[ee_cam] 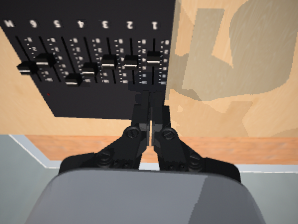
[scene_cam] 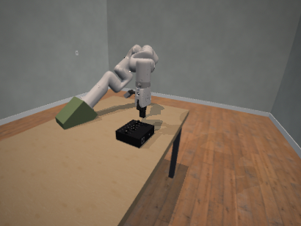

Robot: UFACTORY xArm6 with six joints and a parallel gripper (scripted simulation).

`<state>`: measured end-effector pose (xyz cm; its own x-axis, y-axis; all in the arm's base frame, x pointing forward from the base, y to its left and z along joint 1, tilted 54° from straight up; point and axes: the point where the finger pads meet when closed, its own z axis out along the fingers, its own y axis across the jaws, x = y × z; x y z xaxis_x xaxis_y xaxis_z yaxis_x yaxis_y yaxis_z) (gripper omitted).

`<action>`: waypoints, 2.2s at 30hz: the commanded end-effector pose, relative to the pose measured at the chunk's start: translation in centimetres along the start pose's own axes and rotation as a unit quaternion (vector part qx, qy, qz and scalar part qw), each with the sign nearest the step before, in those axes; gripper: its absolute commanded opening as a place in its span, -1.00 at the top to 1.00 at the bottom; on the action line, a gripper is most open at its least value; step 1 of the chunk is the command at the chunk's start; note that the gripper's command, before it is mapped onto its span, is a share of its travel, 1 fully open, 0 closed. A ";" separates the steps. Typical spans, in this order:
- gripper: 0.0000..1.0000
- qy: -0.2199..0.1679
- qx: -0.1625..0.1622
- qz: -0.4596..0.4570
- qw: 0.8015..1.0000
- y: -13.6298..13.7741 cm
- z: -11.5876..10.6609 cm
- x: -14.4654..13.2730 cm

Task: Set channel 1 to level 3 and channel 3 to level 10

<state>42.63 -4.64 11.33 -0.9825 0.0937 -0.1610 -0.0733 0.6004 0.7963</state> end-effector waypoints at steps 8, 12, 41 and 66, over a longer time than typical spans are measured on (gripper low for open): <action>1.00 -0.001 0.000 0.000 1.000 0.0 -0.4 -0.1; 1.00 -0.001 0.000 0.000 1.000 0.0 -0.4 -0.1; 1.00 -0.002 -0.001 0.394 0.919 -1.3 -0.4 1.3; 1.00 -0.006 -0.016 0.825 0.564 -3.7 -0.1 4.4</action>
<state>39.00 -6.27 8.06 0.0602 0.5626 0.8245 0.9760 -0.2063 0.0694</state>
